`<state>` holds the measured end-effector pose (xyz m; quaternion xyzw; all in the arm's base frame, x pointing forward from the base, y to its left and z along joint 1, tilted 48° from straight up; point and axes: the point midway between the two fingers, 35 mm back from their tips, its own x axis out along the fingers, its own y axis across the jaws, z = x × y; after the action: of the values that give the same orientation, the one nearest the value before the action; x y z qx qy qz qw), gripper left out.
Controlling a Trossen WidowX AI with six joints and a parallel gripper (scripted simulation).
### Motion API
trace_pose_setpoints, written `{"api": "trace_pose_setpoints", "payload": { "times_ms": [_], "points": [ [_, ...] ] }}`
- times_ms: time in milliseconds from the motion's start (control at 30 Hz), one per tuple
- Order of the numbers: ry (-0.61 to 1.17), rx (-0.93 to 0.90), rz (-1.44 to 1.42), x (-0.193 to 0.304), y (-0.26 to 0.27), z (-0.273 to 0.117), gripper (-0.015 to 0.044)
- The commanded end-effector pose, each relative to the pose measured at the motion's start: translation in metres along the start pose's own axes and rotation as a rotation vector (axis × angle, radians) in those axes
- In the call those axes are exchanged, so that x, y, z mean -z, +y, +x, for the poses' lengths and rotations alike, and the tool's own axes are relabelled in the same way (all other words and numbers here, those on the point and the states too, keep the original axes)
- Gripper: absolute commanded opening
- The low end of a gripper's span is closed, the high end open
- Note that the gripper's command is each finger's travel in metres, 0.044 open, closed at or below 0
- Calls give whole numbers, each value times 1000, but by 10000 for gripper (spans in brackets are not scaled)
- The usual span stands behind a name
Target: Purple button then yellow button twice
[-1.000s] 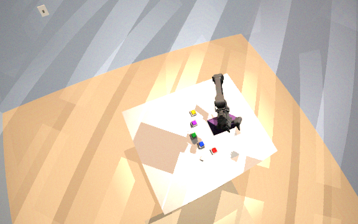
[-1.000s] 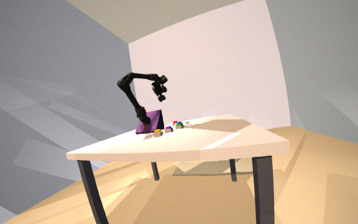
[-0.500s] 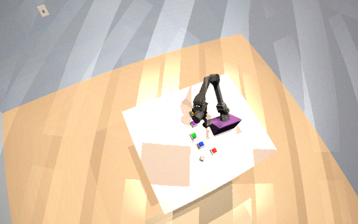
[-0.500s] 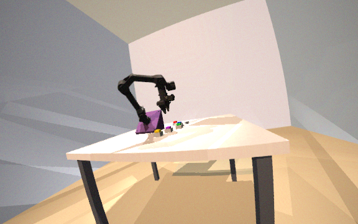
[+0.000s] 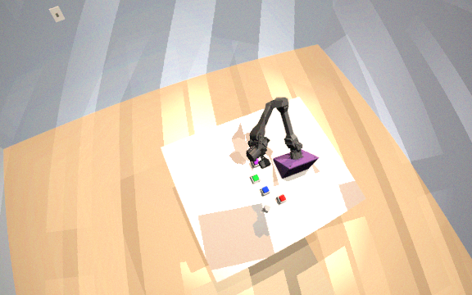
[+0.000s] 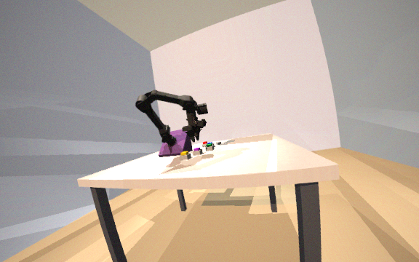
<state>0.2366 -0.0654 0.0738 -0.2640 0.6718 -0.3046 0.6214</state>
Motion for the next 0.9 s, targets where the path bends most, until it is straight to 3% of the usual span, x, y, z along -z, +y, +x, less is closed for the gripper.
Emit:
{"api": "trace_pose_setpoints", "payload": {
  "times_ms": [0, 200, 867],
  "points": [
    [-2, 10, -9, 3, -1, 16, 164],
    [-2, 10, -9, 3, -1, 16, 20],
    [-3, 9, -9, 2, -1, 32, 20]
  ]
}}
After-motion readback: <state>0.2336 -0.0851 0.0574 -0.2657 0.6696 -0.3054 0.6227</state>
